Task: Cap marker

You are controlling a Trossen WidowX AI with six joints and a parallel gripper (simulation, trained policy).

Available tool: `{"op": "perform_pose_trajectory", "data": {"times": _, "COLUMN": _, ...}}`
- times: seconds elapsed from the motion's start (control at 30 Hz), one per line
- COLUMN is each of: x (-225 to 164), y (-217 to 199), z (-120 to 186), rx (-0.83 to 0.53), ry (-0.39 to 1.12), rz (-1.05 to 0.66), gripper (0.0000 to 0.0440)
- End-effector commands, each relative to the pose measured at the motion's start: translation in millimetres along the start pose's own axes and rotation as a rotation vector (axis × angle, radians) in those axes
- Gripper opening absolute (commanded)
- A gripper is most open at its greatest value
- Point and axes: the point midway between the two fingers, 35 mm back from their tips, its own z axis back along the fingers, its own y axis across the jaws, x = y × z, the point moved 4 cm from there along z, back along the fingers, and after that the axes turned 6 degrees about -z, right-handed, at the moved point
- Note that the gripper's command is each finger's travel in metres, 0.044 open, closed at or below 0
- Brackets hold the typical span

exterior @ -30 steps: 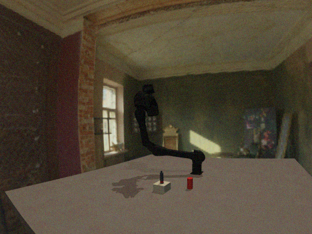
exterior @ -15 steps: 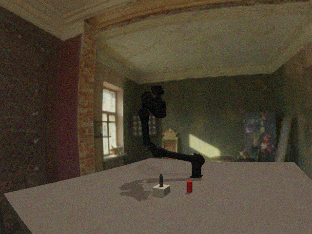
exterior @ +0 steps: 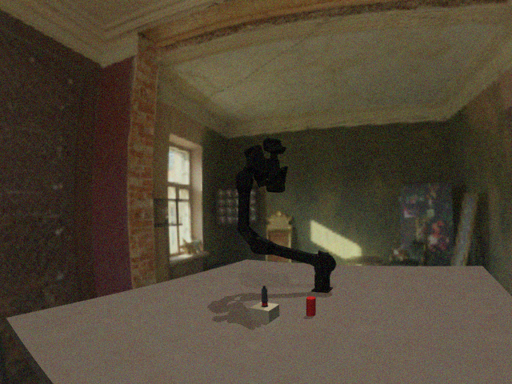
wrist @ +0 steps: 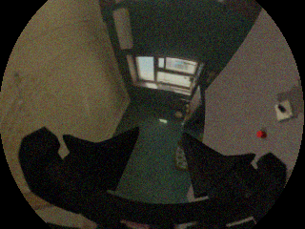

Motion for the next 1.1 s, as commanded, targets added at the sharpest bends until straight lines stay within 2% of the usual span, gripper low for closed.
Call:
{"op": "perform_pose_trajectory", "data": {"times": 0.0, "x": -13.4, "y": -1.2, "z": -6.3, "rx": -0.027, "ry": 0.024, "rz": 0.016, "gripper": 0.0305}}
{"op": "perform_pose_trajectory", "data": {"times": 1.07, "x": -98.3, "y": -22.7, "z": -42.4, "rx": -0.258, "ry": 0.116, "rz": 0.091, "gripper": 0.0316}}
